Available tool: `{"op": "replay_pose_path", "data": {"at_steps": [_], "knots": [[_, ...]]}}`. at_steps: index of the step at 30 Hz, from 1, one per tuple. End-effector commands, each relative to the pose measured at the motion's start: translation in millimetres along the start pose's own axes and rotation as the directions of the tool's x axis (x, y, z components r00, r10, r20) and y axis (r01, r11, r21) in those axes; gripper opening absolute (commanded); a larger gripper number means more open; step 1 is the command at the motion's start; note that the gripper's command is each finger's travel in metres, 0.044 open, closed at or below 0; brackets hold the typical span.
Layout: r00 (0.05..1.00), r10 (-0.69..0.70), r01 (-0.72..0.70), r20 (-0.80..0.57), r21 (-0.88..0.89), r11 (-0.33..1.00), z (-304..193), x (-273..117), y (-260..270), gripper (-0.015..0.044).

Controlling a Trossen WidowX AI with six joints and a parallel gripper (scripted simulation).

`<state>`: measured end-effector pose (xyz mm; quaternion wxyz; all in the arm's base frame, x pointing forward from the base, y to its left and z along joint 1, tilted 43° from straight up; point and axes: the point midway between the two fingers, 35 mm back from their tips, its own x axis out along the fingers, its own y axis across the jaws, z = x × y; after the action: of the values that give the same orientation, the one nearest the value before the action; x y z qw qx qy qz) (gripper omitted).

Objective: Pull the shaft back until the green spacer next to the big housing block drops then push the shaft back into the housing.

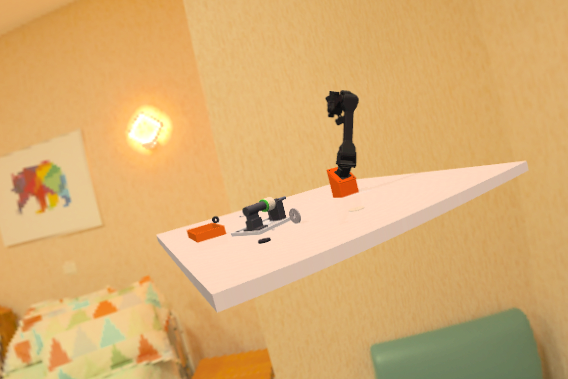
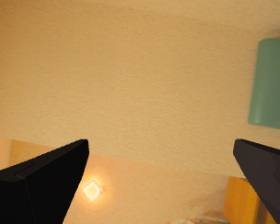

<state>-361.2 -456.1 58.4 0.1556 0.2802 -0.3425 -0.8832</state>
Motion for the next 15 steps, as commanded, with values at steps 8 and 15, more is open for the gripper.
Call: {"op": "replay_pose_path", "data": {"at_steps": [8, 15], "knots": [[0.867, 0.225, -0.349, -0.446, -0.219, 0.911, -157, -112, 63, 0.0440], [0.666, 0.286, -0.590, -0.689, -0.252, 0.767, -239, -207, 73, 0.0440]]}}
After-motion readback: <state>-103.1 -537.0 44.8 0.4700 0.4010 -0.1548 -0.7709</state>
